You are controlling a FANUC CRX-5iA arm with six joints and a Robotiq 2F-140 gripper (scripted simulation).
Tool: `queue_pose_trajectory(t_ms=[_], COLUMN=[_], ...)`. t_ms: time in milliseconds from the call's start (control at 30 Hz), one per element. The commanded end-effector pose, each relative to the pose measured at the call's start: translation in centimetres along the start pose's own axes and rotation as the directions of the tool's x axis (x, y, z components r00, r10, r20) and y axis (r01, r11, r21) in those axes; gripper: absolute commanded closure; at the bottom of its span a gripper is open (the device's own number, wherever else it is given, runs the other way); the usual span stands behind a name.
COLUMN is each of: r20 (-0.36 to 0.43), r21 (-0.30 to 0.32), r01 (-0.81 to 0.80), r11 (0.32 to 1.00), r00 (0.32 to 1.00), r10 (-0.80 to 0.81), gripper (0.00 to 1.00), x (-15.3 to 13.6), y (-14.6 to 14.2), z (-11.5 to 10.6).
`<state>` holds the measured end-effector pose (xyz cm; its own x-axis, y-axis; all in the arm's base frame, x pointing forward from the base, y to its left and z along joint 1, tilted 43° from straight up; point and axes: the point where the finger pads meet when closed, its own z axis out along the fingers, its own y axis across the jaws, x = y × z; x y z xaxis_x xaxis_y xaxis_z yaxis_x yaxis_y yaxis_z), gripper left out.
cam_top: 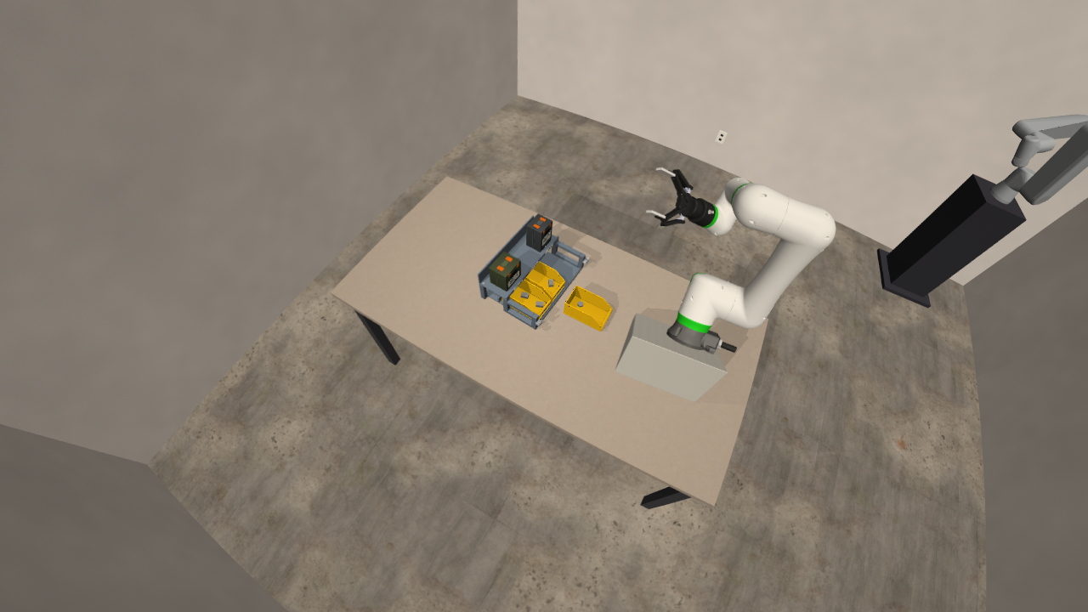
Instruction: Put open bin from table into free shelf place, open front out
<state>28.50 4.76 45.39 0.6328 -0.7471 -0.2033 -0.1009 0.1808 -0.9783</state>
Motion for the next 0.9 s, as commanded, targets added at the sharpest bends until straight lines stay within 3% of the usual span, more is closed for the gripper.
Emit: queue_pose_trajectory(t_ms=[0, 600, 867], r20=[0.009, 0.066, 0.095], r21=[-0.016, -0.164, -0.278], r01=[-0.014, -0.102, -0.134], r11=[1.0, 0.981, 0.951], r00=[1.0, 0.991, 0.982], r10=[0.014, 0.114, 0.166], gripper=[0.0, 0.0, 0.0], x=[0.0, -0.1, 0.2], y=[0.3, 3.0, 5.0], z=[-0.1, -1.0, -1.7])
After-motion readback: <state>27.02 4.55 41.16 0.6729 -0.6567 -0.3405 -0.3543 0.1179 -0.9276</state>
